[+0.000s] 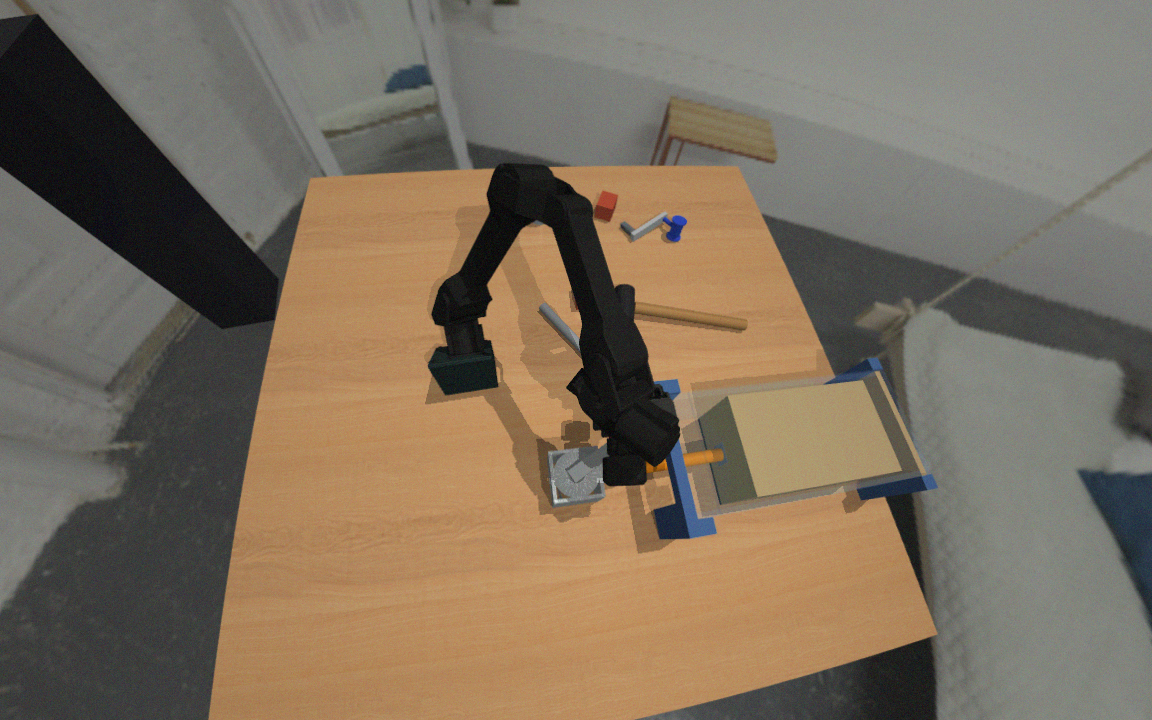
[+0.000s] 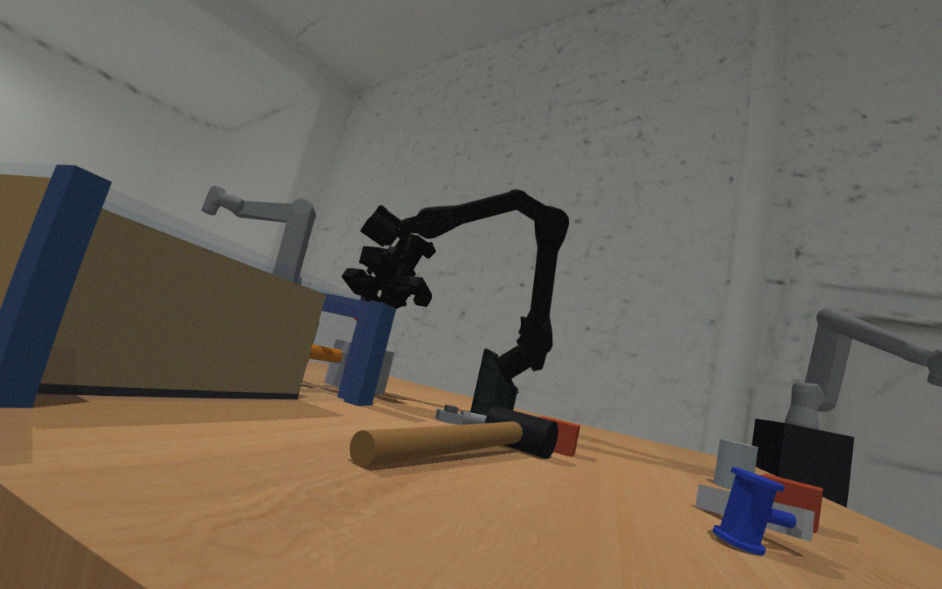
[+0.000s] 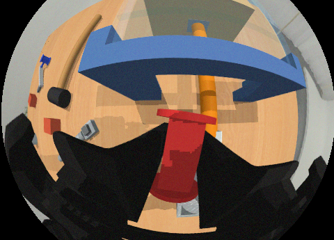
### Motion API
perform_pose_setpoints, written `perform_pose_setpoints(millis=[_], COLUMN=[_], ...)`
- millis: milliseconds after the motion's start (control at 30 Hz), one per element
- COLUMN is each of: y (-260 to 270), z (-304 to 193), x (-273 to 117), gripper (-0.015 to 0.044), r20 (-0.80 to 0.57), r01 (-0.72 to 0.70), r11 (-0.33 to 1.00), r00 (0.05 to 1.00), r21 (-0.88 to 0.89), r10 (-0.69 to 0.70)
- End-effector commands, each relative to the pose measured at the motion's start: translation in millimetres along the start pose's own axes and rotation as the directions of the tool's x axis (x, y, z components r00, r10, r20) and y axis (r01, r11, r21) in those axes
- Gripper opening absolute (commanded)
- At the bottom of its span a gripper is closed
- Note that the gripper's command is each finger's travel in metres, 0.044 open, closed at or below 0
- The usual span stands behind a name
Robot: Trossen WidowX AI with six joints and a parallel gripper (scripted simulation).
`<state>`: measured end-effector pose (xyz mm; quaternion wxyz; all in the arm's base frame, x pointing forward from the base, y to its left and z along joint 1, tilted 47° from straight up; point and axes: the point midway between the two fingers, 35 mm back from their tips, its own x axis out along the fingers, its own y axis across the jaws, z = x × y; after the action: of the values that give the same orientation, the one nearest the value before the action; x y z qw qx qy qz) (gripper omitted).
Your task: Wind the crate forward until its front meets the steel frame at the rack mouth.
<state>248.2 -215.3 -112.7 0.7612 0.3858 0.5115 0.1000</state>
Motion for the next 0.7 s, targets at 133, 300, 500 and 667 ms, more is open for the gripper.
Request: perform_pose_setpoints(millis=[133,300,500,667], y=[-0.4,0.2,1.8,4.4], z=[0.3,-2.1,-3.3,-5.2], x=[-0.4,2.4,1.9,1.1], gripper=[0.0,0.0,0.0,0.0], r20=[-0.001,-0.001,-0.001,-0.001], r01=[0.003,-0.003,-0.003,-0.003], r11=[1.0,1.0,1.0,1.0], r00=[1.0,1.0,1.0,1.0], r21=[-0.001,0.008,0.008,0.008], r10=[-0.003,0.003,0.003,0.004])
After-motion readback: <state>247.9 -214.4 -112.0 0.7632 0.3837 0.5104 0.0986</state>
